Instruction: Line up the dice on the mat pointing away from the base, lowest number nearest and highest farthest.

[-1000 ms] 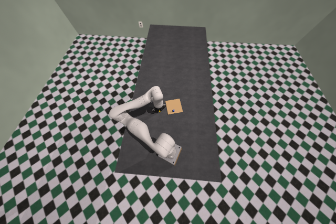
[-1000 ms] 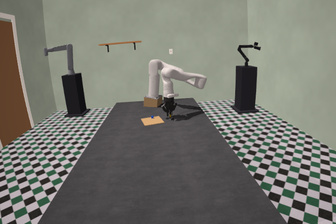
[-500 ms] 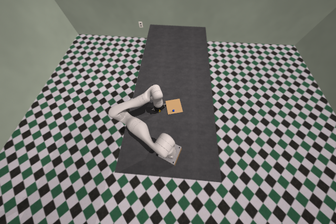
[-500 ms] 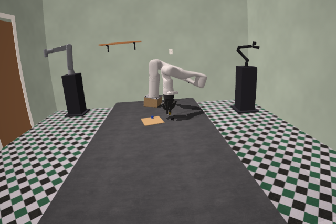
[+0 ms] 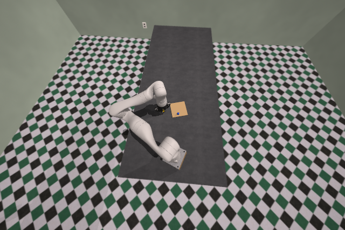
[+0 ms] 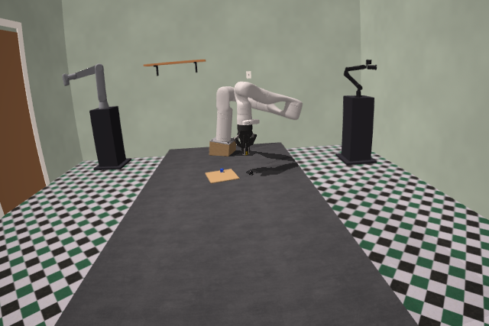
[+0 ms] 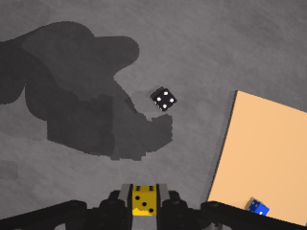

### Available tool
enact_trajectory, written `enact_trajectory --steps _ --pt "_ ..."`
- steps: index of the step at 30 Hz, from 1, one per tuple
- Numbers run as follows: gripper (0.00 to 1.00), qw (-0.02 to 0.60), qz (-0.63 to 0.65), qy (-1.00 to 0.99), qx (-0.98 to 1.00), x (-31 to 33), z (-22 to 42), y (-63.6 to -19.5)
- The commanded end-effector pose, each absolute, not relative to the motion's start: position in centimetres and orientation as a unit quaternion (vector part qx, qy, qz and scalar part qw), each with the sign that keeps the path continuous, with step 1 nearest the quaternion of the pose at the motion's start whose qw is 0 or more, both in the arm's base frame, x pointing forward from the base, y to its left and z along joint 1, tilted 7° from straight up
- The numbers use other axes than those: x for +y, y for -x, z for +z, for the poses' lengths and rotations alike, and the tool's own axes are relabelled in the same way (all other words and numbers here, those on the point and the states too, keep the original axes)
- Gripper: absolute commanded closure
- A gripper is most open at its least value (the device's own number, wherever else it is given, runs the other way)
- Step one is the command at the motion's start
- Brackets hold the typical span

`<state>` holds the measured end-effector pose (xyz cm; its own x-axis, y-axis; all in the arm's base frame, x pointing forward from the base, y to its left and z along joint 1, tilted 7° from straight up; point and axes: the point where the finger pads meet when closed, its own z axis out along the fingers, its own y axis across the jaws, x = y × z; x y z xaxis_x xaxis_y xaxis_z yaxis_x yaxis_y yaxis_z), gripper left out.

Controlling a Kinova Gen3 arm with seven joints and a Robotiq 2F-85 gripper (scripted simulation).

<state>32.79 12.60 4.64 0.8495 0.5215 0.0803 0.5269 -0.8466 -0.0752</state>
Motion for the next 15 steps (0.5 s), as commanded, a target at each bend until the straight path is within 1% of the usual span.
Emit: enact_trajectory --steps 1,15 --pt "0.89 0.053 -0.037 0.961 -0.270 12.69 5.92 -33.20" --pt "0.89 0.053 -0.037 0.961 -0.270 12.63 6.43 -33.18"
